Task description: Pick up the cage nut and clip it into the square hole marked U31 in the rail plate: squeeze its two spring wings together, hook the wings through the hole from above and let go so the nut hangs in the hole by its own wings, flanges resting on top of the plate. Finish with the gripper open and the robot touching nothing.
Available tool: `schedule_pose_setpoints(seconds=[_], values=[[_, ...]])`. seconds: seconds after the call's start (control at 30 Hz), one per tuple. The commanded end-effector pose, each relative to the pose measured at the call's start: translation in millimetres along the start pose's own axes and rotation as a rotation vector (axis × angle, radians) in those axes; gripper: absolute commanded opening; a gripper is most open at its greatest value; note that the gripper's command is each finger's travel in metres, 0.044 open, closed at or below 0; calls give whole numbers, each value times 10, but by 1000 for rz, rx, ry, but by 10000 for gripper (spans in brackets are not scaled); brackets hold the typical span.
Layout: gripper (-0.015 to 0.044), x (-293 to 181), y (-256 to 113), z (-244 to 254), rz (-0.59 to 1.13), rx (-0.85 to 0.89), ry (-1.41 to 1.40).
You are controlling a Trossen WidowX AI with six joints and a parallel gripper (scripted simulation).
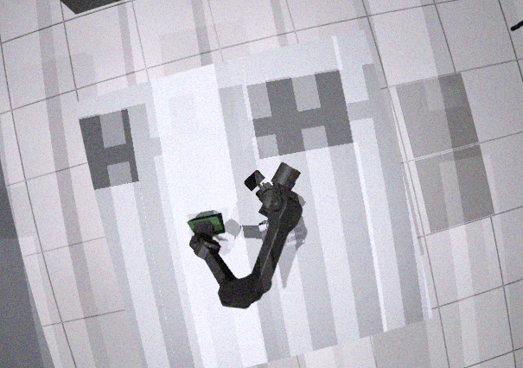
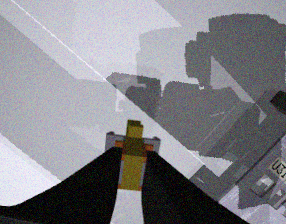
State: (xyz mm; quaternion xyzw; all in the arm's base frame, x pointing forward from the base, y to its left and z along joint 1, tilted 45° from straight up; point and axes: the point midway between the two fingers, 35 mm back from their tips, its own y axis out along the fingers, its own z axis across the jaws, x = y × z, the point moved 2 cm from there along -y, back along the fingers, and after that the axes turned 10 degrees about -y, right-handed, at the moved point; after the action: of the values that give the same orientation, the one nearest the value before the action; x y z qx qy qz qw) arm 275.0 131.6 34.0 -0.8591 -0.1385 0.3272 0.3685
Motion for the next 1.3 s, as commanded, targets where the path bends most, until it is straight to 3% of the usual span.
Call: schedule_pose_setpoints(seconds=[0.0, 0.5, 1.27], values=[[23, -134, -17, -275, -2, -4, 114], [23, -785, 16, -1143, 10, -22, 533], [23, -832, 169, -1198, -13, 57, 537]])
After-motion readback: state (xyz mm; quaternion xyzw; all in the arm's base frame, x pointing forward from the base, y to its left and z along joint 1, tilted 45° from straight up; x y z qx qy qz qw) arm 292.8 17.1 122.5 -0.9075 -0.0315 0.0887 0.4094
